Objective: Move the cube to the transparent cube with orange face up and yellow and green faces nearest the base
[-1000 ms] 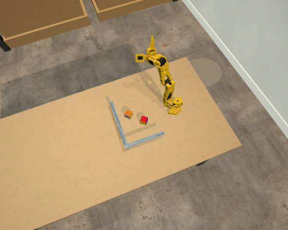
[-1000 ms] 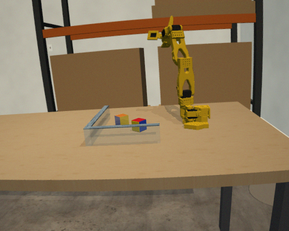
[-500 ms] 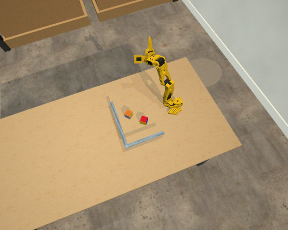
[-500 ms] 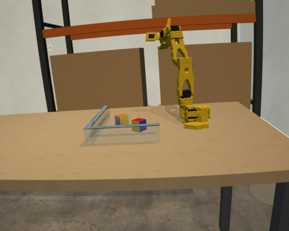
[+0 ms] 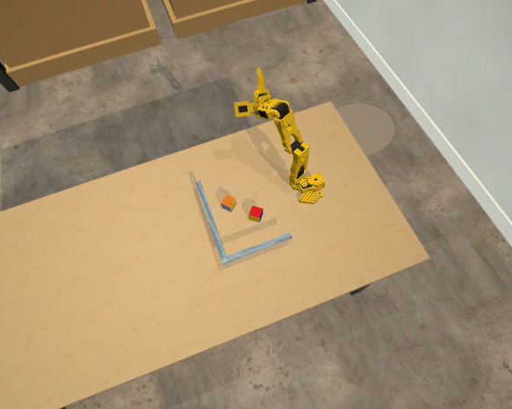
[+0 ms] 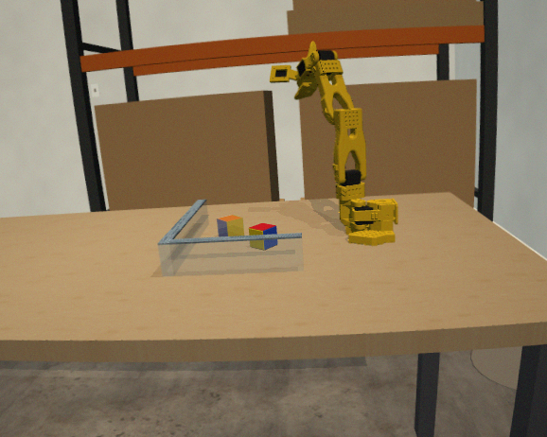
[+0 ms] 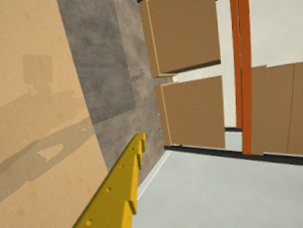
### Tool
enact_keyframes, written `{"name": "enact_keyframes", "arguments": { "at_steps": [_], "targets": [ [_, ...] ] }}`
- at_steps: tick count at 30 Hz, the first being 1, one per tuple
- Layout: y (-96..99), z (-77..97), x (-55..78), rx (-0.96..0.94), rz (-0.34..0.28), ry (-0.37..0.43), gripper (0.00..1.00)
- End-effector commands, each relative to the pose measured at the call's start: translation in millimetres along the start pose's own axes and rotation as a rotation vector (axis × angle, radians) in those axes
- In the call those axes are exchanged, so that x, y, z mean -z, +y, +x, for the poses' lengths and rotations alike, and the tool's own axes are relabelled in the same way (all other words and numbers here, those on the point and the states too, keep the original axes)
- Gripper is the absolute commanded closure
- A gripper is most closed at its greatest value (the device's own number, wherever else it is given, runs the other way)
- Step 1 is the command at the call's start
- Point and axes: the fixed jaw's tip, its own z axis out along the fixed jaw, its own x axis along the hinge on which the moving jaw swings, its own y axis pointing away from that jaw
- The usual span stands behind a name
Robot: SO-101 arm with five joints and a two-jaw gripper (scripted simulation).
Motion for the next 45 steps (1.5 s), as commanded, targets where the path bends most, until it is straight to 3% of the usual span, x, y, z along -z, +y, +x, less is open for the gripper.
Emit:
{"name": "enact_keyframes", "arguments": {
  "at_steps": [1,32,45],
  "targets": [
    [-5.2,-8.5,11.3,-0.005,0.048,-0.044,0.07],
    [45.5,-43.6,-4.5,0.024,-0.191,-0.128,0.16],
    [79.8,-62.4,-6.8,0.058,-0.334,-0.162,0.21]
  ]
}}
